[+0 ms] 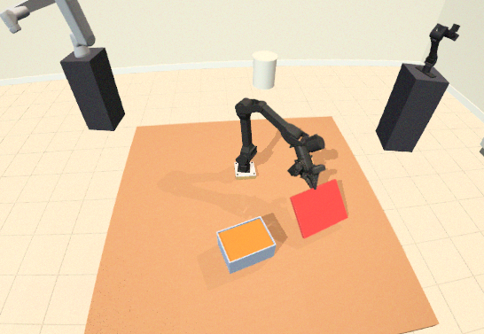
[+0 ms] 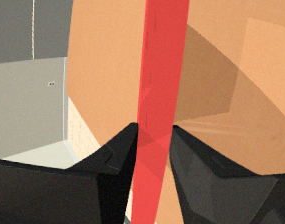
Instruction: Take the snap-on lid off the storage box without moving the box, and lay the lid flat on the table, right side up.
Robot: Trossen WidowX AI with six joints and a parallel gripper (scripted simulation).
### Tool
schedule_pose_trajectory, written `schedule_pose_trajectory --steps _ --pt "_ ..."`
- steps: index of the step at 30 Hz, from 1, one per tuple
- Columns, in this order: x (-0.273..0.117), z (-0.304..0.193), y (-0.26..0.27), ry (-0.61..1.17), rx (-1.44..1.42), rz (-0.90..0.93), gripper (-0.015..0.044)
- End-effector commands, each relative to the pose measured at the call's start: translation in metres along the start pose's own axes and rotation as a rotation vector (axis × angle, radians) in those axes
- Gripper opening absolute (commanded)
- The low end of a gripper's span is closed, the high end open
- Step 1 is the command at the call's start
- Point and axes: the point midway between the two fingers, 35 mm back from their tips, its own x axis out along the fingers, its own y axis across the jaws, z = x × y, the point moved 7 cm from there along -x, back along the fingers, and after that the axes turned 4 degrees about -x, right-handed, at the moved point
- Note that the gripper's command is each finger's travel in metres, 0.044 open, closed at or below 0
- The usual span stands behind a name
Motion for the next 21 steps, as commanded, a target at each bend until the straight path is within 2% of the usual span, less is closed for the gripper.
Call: schedule_pose_trajectory --steps 1,21 --pt "0.003 0.0 -0.002 -0.005 0.005 0.006 0.0" --pt "0.013 -0.001 -0.015 -0.005 0.005 0.006 0.0"
